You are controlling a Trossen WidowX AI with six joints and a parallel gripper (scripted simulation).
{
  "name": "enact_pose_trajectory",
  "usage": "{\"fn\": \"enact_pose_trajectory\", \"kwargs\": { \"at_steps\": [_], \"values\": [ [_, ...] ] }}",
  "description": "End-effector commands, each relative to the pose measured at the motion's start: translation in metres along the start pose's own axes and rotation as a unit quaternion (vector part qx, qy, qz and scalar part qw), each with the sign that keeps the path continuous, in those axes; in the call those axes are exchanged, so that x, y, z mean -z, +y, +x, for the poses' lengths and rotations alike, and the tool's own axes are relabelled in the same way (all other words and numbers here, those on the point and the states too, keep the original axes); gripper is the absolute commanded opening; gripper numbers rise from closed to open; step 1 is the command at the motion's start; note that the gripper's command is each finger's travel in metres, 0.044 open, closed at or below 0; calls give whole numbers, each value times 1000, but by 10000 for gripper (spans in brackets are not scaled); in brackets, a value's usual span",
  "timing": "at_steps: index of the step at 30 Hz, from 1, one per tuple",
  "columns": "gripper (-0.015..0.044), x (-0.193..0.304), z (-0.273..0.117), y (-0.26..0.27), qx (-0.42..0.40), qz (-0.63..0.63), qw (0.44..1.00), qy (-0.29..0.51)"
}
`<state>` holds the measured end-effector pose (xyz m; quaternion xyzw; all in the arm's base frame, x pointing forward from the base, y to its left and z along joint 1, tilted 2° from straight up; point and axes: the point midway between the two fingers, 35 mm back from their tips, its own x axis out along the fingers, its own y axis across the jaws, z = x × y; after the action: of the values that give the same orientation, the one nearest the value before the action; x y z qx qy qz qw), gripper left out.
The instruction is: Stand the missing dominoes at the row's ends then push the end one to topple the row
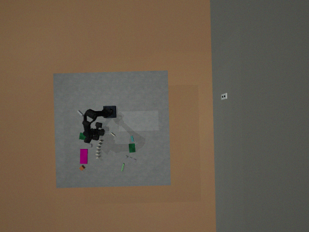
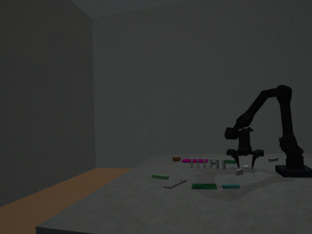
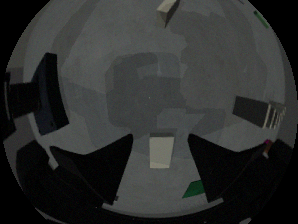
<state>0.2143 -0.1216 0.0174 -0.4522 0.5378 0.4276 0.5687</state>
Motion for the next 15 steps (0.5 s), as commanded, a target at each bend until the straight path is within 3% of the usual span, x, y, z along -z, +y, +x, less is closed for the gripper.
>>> {"fn": "enact_pose_trajectory", "kwargs": {
  "at_steps": [1,6,15],
  "values": [
    [230,-1,1,0,0,-2,1000,-2],
    [107,-1,1,0,0,-2,1000,-2],
    [107,-1,1,0,0,-2,1000,-2]
  ]
}}
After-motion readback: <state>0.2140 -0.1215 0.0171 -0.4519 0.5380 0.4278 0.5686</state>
